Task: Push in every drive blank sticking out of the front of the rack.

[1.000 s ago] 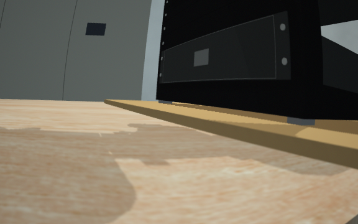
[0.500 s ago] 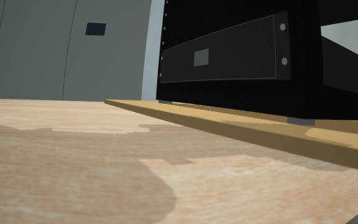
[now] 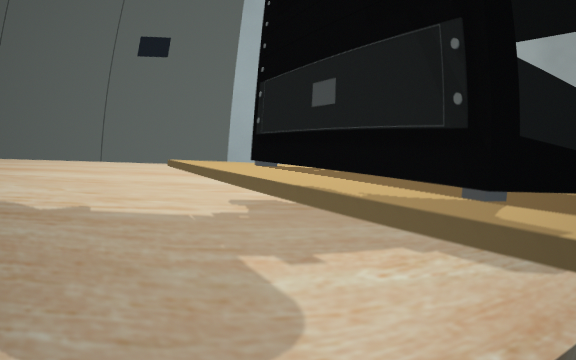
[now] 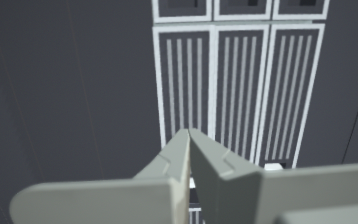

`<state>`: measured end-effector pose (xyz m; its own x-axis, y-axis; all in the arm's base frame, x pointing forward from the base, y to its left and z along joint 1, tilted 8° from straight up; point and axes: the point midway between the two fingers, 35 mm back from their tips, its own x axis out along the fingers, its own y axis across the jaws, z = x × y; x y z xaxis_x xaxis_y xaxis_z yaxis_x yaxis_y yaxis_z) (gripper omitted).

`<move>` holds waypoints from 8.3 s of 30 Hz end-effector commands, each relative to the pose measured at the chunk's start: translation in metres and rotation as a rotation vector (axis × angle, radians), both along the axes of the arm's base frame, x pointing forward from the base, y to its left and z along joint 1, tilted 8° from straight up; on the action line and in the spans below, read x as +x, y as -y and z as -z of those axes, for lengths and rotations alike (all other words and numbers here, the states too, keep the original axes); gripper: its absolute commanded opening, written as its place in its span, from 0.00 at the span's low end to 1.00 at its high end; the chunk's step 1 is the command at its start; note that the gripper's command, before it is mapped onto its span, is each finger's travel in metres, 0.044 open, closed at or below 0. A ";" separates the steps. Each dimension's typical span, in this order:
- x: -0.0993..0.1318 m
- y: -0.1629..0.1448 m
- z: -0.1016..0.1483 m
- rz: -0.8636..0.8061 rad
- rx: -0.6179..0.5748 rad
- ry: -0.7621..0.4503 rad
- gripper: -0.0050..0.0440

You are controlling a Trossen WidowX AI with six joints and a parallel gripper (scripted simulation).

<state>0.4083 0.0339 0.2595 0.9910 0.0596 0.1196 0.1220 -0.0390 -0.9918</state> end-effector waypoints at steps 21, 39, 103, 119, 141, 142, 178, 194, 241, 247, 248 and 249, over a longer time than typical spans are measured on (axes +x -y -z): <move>0.005 0.000 -0.008 -0.004 0.006 0.018 0.00; 0.008 0.000 -0.009 -0.004 0.006 0.018 0.00; -0.045 0.004 -0.001 -0.004 0.006 0.018 0.00; -0.048 0.030 -0.015 -0.004 0.006 0.018 0.00; -0.055 0.103 -0.052 -0.004 0.006 0.018 0.00; -0.055 0.105 -0.053 -0.004 0.006 0.018 0.00; -0.038 0.110 -0.060 -0.004 0.006 0.018 0.00; -0.033 0.111 -0.065 -0.004 0.006 0.018 0.00; -0.004 0.109 -0.069 -0.004 0.006 0.018 0.00; -0.003 0.109 -0.069 -0.004 0.006 0.018 0.00; -0.003 0.109 -0.069 -0.004 0.006 0.018 0.00; -0.003 0.109 -0.069 -0.004 0.006 0.018 0.00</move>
<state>0.4039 -0.0745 0.3200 0.9906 0.0661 0.1195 0.1212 -0.0220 -0.9924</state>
